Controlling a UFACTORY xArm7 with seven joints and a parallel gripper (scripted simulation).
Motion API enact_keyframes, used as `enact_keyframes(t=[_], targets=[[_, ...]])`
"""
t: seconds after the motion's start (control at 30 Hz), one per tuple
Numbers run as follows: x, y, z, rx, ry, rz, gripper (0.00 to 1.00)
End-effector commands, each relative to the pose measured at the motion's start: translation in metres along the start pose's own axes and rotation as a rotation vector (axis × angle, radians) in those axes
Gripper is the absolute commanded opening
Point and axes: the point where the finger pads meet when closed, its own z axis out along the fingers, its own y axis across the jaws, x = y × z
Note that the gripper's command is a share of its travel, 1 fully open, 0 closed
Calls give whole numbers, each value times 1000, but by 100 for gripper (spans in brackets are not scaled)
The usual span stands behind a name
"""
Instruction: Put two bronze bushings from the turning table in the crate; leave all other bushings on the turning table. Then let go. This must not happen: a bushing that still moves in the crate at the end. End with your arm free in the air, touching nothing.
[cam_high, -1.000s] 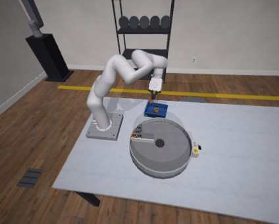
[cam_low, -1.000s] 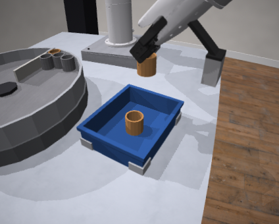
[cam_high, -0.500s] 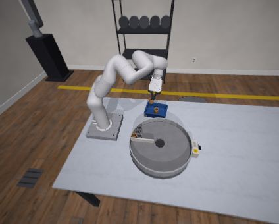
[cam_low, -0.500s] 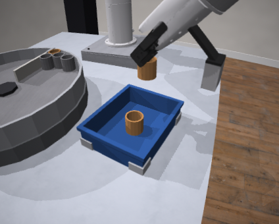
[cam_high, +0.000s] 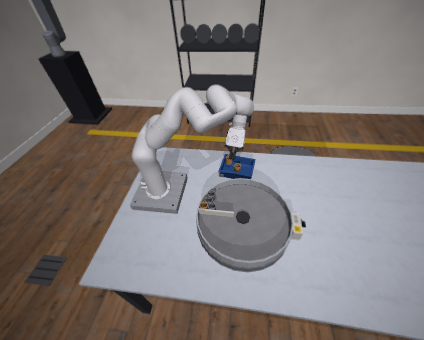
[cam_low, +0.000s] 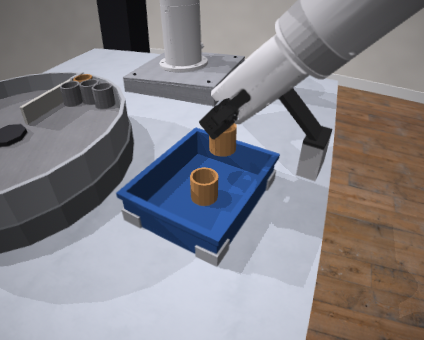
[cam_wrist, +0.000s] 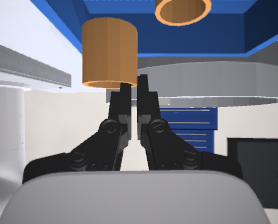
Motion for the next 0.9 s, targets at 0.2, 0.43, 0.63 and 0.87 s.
enact_keyframes(t=[0.2, 0.43, 0.63, 0.87], targets=[[2, 1, 0, -3, 3, 2, 0], [3, 1, 1, -3, 3, 2, 0], [5, 1, 4, -3, 3, 2, 0], [12, 1, 12, -3, 3, 2, 0]])
